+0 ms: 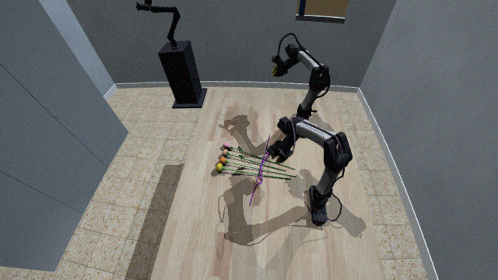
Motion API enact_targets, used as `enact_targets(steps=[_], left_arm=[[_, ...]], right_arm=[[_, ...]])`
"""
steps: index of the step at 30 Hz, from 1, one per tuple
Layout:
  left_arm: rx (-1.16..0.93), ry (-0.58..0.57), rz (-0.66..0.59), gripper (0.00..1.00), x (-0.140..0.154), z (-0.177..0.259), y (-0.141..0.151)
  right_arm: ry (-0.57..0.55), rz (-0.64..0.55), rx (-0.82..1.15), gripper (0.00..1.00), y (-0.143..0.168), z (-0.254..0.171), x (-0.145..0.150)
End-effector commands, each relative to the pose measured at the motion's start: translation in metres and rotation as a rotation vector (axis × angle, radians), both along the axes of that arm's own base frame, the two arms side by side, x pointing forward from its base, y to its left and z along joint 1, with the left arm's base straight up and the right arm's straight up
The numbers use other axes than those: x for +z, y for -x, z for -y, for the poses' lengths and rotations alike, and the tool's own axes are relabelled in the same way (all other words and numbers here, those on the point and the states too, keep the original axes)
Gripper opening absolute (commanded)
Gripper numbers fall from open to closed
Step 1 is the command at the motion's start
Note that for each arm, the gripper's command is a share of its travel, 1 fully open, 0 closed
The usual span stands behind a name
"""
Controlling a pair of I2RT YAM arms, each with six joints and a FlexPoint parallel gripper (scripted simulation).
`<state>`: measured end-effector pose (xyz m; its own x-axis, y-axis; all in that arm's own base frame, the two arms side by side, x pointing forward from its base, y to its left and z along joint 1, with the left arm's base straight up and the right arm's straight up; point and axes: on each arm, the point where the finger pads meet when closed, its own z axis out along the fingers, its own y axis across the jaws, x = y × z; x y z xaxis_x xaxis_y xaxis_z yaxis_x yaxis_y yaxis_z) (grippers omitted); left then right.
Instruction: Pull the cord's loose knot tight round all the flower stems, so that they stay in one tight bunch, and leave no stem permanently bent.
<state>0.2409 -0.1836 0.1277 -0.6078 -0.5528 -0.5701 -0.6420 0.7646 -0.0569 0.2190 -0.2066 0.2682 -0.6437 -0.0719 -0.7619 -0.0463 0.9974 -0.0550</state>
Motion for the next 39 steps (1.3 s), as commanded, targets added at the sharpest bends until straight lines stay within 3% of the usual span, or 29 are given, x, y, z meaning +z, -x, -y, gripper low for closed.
enact_targets(steps=[1,7,9,17,24,26,39], left_arm=[[0.077,0.034,0.053,0.28,-0.012,-0.033,-0.042],[0.296,0.171,-0.136,0.28,-0.072,-0.088,-0.068],[0.296,0.171,-0.136,0.28,-0.072,-0.088,-0.068],[0.484,0.382,-0.282,0.28,-0.106,-0.120,-0.097],[0.579,0.484,-0.355,0.28,-0.123,-0.136,-0.109],[0.579,0.484,-0.355,0.28,-0.123,-0.136,-0.109],[0.613,0.514,-0.355,0.28,-0.125,-0.144,-0.118]], right_arm=[[-0.015,0.017,0.196,0.28,-0.003,-0.067,-0.012],[-0.068,-0.027,0.452,0.28,-0.006,-0.159,-0.051],[-0.068,-0.027,0.452,0.28,-0.006,-0.159,-0.051],[-0.050,-0.163,0.742,0.28,-0.004,-0.240,-0.103],[0.089,-0.303,0.896,0.28,-0.018,-0.283,-0.154],[0.089,-0.303,0.896,0.28,-0.018,-0.283,-0.154],[0.420,-0.601,1.085,0.28,-0.028,-0.337,-0.232]])
